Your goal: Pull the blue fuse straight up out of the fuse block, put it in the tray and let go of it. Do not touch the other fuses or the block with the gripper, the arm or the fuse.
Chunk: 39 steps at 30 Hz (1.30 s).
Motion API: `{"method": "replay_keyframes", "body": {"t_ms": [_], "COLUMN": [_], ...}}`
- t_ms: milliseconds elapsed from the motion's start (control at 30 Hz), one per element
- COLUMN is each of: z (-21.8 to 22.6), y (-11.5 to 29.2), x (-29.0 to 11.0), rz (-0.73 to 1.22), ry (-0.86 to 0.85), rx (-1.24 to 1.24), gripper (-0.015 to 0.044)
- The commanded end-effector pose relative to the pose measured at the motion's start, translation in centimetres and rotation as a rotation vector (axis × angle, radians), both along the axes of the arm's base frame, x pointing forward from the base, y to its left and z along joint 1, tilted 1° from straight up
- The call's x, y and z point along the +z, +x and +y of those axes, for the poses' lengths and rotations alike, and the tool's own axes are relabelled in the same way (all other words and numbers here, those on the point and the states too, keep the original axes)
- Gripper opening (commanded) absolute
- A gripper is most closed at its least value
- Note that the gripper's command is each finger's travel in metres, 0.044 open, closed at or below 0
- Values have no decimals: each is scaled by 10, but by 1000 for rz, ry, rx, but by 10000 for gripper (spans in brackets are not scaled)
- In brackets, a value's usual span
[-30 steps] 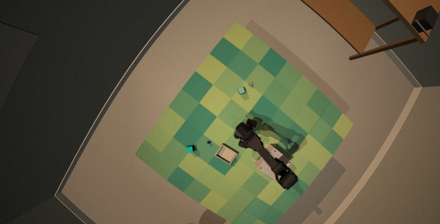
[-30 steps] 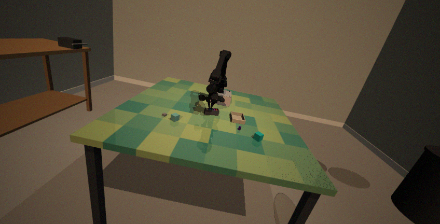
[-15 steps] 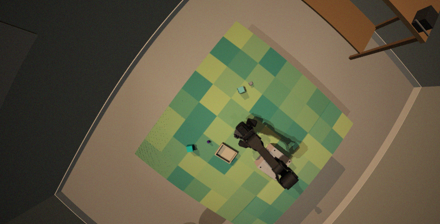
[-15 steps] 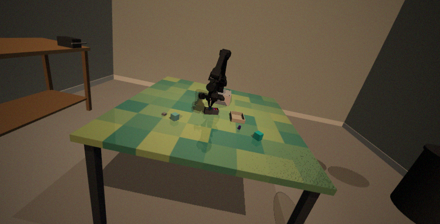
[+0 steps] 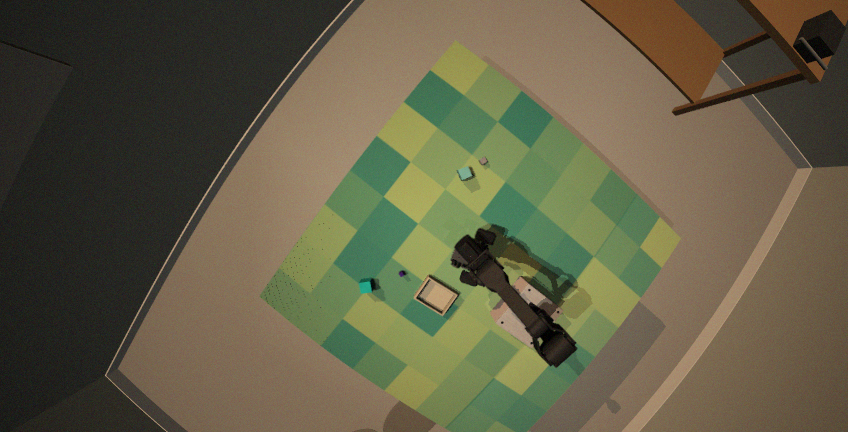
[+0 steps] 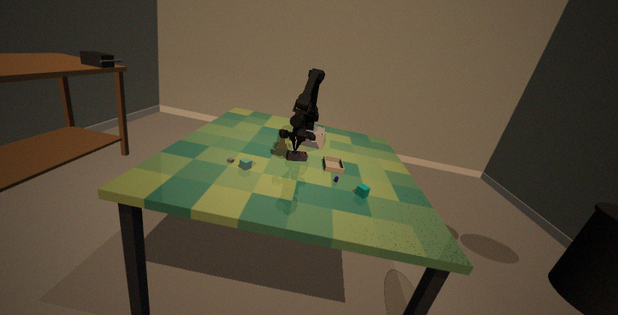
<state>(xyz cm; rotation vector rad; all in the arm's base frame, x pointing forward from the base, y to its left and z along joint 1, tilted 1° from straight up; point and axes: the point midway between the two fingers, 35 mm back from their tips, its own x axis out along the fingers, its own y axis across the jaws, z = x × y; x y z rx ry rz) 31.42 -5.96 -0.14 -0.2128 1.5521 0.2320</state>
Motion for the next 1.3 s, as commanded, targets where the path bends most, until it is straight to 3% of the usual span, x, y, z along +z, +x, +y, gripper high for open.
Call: {"method": "replay_keyframes", "body": {"t_ms": [0,1267], "z": [-1,-1], "y": [0,-1], "x": [2,31], "rz": [1,1], "ry": [-3,-5], "rx": [2,3], "gripper": [0,0]}}
